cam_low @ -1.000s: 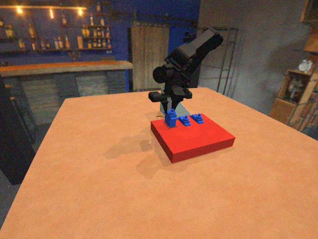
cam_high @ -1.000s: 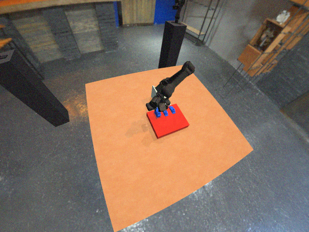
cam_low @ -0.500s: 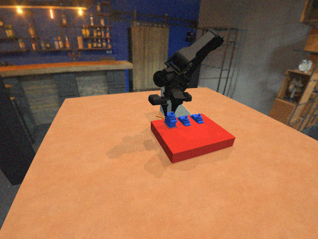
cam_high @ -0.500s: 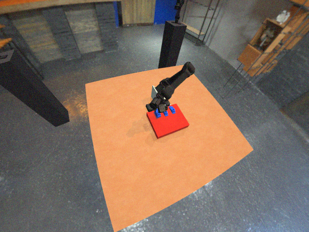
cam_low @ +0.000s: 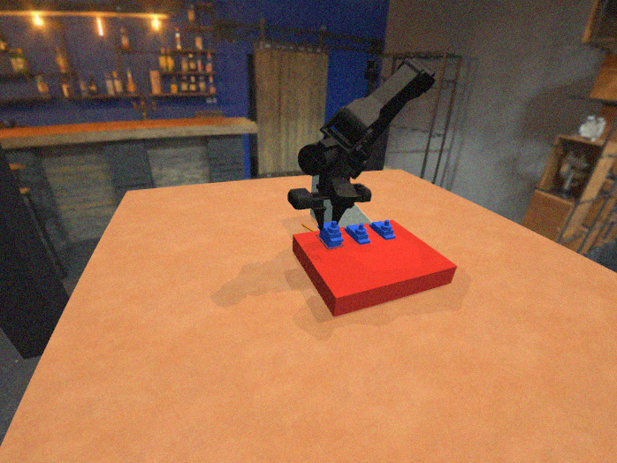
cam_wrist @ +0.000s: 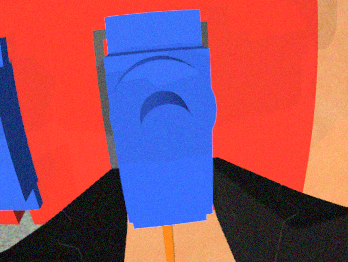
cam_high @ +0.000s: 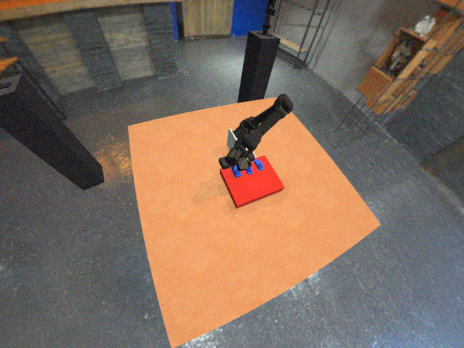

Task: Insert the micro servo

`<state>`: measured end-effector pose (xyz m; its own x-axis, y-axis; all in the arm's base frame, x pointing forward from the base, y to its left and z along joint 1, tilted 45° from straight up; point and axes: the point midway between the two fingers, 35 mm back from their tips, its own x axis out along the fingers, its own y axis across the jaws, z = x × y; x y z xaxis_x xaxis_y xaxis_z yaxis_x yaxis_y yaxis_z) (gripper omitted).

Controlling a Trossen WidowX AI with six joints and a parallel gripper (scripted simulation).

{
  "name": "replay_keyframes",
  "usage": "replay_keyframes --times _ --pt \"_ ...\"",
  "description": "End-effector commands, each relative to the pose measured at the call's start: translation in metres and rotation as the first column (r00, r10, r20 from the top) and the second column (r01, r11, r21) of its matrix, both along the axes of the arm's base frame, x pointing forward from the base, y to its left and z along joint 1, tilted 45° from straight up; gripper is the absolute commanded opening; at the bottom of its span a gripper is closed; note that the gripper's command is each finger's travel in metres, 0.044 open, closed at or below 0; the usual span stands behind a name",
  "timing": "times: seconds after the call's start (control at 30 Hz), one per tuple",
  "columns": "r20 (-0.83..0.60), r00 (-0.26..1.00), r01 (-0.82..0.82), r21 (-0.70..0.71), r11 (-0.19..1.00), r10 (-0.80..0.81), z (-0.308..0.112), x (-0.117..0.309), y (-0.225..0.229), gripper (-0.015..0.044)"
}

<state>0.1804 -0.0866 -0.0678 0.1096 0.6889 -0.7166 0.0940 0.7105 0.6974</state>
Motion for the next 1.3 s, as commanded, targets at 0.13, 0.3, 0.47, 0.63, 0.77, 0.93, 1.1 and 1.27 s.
replay_keyframes --times 0.13,0.3,0.47,0.63,0.77,0.93,1.1,1.27 --pt "0.0 1.0 0.008 0.003 1.0 -0.008 -0.005 0.001 0.005 0.0" --pt "0.001 1.0 0.008 0.003 1.0 -0.008 -0.008 0.002 0.008 0.0" --pt "0.001 1.0 0.008 0.003 1.0 -0.008 -0.011 0.002 0.011 0.0" --pt "0.001 1.0 0.008 0.003 1.0 -0.008 -0.014 0.003 0.014 0.0" --pt "0.001 1.0 0.008 0.003 1.0 -0.008 -0.012 0.002 0.012 0.0105" --pt "0.001 1.0 0.008 0.003 1.0 -0.008 -0.012 0.001 0.012 0.0187" --pt "0.0 1.0 0.008 0.002 1.0 -0.008 0.011 -0.003 -0.009 0.0187" --pt "0.0 1.0 0.008 0.002 1.0 -0.008 0.013 -0.004 -0.012 0.0187"
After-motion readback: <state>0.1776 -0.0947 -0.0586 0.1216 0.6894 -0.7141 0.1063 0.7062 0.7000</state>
